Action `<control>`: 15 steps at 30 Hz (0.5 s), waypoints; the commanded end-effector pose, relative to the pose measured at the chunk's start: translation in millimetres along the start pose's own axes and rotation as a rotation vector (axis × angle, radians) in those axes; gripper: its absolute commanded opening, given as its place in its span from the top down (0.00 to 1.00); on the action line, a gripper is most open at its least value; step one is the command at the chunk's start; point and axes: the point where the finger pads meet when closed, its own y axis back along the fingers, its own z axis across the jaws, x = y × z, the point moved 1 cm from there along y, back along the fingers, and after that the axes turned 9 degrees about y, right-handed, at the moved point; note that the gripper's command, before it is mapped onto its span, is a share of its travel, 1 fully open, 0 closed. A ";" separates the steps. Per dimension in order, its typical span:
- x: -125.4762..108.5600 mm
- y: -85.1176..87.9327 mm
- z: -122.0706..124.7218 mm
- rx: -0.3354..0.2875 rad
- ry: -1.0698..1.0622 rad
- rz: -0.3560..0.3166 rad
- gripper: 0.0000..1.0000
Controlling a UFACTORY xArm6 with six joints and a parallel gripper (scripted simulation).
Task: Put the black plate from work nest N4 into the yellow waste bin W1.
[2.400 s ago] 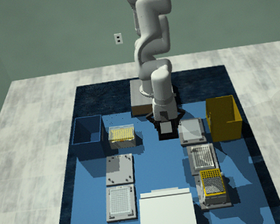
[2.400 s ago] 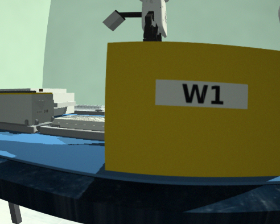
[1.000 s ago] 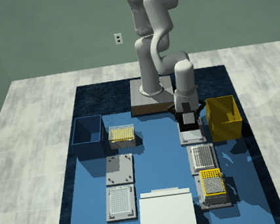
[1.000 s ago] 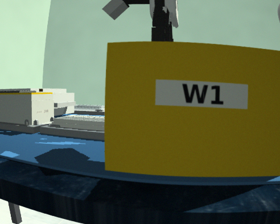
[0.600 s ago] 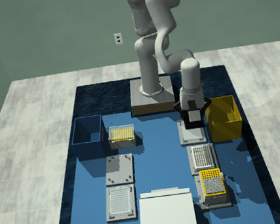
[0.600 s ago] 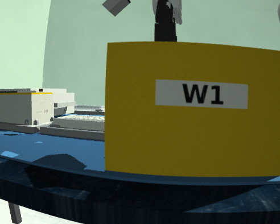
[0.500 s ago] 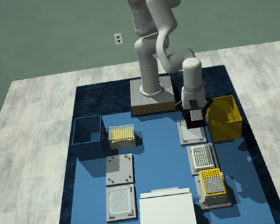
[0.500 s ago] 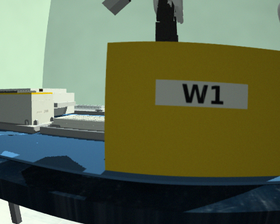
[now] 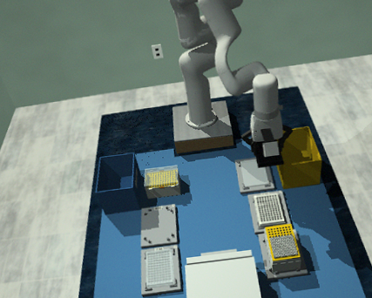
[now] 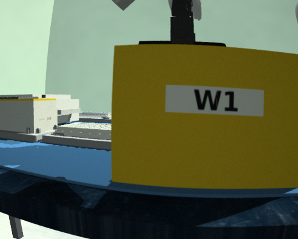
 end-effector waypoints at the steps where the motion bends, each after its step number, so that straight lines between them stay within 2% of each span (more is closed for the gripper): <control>1: -0.9 1.4 -13.4 0.001 0.000 0.004 1.00; 15: -6.6 1.4 -44.9 0.001 0.000 0.004 1.00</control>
